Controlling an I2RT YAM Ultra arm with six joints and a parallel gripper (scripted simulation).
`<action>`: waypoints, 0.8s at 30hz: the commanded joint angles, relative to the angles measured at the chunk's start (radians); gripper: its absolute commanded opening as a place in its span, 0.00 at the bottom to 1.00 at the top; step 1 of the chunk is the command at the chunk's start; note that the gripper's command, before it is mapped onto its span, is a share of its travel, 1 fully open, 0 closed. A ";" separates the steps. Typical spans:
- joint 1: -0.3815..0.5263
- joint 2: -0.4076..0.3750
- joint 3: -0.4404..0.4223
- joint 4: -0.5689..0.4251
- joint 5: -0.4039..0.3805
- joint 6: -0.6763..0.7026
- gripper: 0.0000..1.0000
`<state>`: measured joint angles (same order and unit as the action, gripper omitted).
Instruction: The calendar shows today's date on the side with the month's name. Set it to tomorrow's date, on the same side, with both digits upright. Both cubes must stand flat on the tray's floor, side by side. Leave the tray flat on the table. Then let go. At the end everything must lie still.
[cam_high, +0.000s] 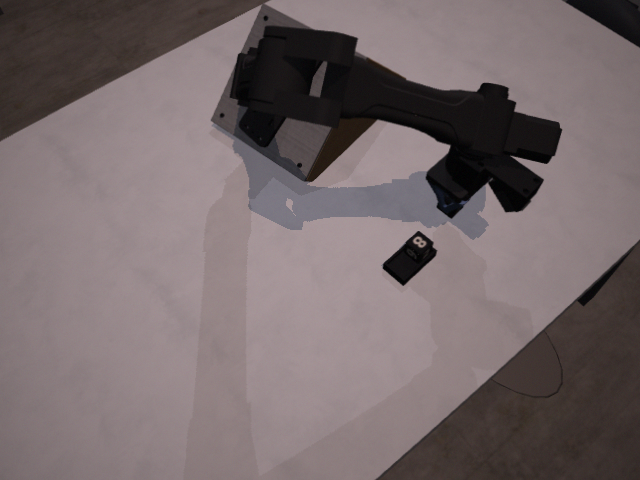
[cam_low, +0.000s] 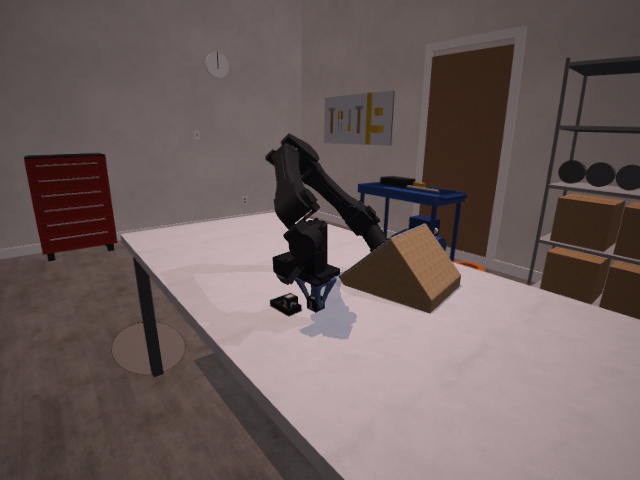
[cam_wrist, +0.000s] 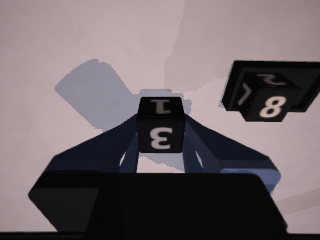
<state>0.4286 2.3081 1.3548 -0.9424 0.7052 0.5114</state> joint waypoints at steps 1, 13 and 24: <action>-0.001 0.001 -0.019 0.102 0.014 -0.053 0.27; -0.044 0.027 -0.059 0.205 0.024 -0.109 0.27; -0.044 0.028 -0.060 0.207 0.024 -0.110 0.27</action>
<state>0.3698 2.3413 1.2934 -0.7380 0.7269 0.4042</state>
